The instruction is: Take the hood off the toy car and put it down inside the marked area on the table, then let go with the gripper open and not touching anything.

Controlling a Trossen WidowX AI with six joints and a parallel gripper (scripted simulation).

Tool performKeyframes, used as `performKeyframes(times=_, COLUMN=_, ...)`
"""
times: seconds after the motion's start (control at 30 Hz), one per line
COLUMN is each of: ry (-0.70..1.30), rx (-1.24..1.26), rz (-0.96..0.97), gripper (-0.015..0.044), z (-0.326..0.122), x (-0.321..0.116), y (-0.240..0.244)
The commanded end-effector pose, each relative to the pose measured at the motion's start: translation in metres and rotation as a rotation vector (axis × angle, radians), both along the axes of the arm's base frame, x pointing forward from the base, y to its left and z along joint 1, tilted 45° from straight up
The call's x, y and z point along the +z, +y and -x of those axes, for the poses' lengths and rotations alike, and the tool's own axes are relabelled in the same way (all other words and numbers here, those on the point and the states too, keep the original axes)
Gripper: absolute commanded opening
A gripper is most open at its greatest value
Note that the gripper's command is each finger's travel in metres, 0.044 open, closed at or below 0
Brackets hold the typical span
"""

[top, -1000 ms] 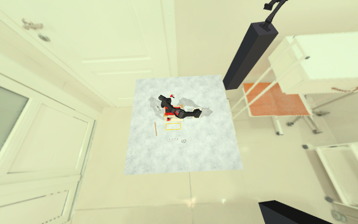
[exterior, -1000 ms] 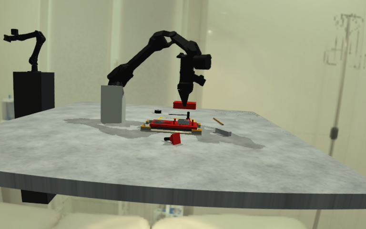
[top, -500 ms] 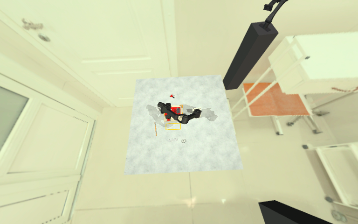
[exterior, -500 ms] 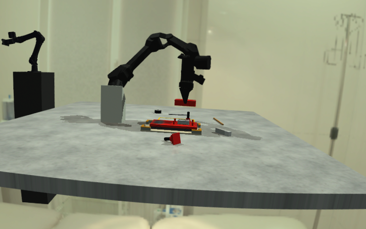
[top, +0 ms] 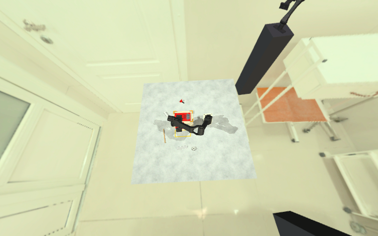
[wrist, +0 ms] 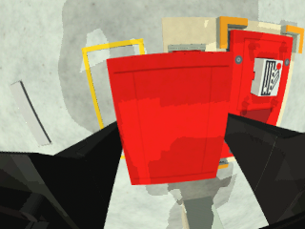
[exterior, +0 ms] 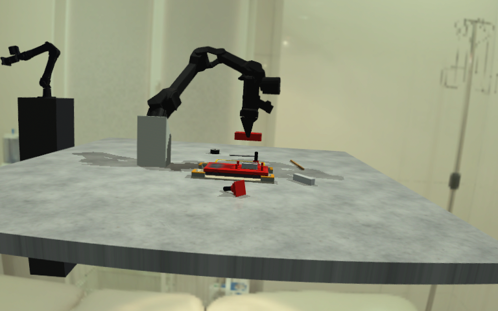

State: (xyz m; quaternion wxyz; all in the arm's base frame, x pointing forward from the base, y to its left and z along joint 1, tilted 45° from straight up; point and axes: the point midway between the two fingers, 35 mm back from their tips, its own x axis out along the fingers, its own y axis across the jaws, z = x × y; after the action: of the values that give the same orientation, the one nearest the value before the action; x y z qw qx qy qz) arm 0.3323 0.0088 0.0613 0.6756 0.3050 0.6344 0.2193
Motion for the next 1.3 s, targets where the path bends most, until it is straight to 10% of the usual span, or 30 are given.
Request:
performKeyframes(times=0.0, ry=0.008, rx=-0.005, rz=-0.007, gripper=0.0000, z=0.006, x=0.010, y=0.012)
performKeyframes(times=1.27, ry=0.009, rx=-0.009, rz=-0.025, gripper=0.0000, z=0.017, x=0.024, y=0.059)
